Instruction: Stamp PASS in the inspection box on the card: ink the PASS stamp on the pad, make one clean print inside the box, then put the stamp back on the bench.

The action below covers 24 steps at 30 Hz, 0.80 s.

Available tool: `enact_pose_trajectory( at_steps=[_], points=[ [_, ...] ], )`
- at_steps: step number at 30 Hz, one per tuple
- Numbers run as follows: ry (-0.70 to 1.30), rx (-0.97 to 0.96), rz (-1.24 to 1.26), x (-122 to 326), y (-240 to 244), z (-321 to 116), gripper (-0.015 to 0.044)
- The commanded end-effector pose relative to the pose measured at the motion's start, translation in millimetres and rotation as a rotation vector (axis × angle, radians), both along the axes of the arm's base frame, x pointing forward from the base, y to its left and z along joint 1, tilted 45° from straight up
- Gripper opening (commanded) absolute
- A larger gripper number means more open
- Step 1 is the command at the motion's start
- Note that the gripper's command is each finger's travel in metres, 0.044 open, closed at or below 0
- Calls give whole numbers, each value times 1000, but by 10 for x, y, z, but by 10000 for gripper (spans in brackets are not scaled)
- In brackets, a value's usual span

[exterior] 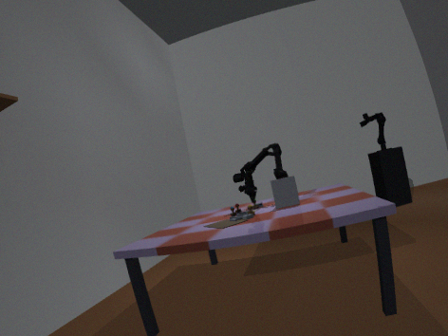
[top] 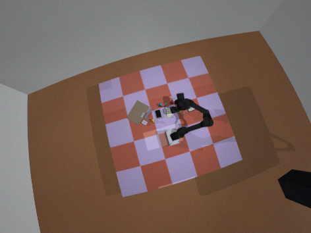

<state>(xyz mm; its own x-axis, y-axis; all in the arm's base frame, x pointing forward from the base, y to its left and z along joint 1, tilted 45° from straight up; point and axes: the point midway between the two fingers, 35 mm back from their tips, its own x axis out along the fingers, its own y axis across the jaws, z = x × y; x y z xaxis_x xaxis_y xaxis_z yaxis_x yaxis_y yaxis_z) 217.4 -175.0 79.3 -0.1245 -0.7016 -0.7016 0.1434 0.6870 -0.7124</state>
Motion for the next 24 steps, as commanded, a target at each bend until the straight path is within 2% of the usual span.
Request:
enact_pose_trajectory(
  at_steps=[1, 17, 21, 24],
  points=[
    [5, 4, 2, -24, -43, -53, 223],
    [7, -2, 2, -88, -194, -187, 223],
    [3, -6, -1, -76, -182, -165, 118],
    [3, -6, -1, -76, -182, -165, 98]
  ],
)
